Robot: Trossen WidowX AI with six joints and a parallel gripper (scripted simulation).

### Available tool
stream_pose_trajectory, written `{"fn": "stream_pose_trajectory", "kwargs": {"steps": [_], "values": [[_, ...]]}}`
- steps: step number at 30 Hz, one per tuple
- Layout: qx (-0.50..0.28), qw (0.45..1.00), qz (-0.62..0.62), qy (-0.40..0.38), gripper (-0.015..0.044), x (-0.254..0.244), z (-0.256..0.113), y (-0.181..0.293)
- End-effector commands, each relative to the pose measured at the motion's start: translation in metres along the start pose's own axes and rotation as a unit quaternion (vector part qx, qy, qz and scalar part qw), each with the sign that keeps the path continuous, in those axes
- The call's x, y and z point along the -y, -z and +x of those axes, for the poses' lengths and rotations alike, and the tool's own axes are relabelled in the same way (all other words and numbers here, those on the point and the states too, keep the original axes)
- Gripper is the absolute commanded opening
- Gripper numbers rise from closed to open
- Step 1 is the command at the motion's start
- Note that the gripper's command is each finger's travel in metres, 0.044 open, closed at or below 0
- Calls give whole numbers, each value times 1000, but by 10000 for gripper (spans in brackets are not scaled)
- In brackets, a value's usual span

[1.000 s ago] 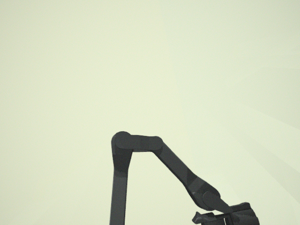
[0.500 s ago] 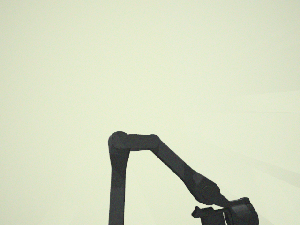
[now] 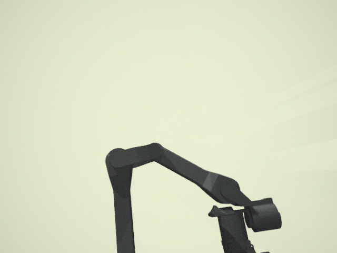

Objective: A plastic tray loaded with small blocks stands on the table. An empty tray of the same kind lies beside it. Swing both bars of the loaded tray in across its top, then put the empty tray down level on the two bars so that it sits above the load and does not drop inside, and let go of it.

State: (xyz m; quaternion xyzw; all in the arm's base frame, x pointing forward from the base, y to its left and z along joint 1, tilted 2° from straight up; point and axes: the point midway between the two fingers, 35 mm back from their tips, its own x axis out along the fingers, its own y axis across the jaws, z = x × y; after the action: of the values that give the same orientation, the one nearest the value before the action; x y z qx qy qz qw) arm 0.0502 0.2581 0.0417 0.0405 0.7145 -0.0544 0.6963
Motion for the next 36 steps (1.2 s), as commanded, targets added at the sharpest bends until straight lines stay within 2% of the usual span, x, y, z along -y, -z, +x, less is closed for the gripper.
{"fn": "stream_pose_trajectory", "kwargs": {"steps": [1, 36], "values": [[2, 1000, -1, -14, 0, -5, -8, -1], [2, 1000, -1, -18, 0, -69, -108, -4]]}}
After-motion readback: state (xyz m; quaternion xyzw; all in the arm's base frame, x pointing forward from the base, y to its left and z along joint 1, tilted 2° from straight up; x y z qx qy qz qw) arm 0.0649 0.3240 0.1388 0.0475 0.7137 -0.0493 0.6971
